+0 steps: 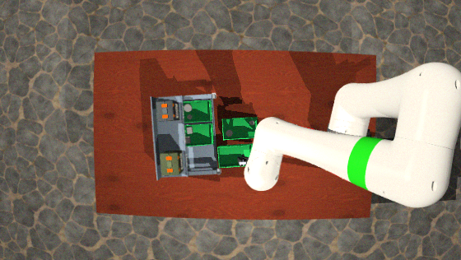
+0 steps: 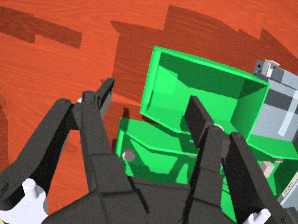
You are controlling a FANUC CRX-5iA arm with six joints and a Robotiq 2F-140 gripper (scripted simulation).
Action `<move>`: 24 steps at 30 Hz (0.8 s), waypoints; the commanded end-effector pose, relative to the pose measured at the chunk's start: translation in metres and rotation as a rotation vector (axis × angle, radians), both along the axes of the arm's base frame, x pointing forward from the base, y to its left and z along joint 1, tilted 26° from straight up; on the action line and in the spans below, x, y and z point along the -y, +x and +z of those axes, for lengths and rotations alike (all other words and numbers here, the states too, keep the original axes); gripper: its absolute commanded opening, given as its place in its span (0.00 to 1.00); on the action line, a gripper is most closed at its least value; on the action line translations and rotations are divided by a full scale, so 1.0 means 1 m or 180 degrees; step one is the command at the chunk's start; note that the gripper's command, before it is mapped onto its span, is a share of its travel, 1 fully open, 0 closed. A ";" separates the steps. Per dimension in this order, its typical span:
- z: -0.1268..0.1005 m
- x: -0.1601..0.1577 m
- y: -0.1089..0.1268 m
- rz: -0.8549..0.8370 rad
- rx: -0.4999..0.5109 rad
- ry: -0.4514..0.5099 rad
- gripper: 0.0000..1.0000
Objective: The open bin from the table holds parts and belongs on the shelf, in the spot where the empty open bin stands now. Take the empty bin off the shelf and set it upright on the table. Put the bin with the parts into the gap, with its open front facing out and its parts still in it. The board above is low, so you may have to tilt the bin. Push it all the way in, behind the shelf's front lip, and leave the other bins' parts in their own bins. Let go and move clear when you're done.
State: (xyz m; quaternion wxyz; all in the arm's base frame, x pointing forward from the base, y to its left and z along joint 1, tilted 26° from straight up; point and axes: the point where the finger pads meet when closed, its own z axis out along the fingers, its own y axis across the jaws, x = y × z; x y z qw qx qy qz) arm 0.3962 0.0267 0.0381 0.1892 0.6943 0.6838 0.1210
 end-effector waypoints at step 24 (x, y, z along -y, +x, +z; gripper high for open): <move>0.008 -0.001 -0.003 0.0000 0.0003 0.0000 0.10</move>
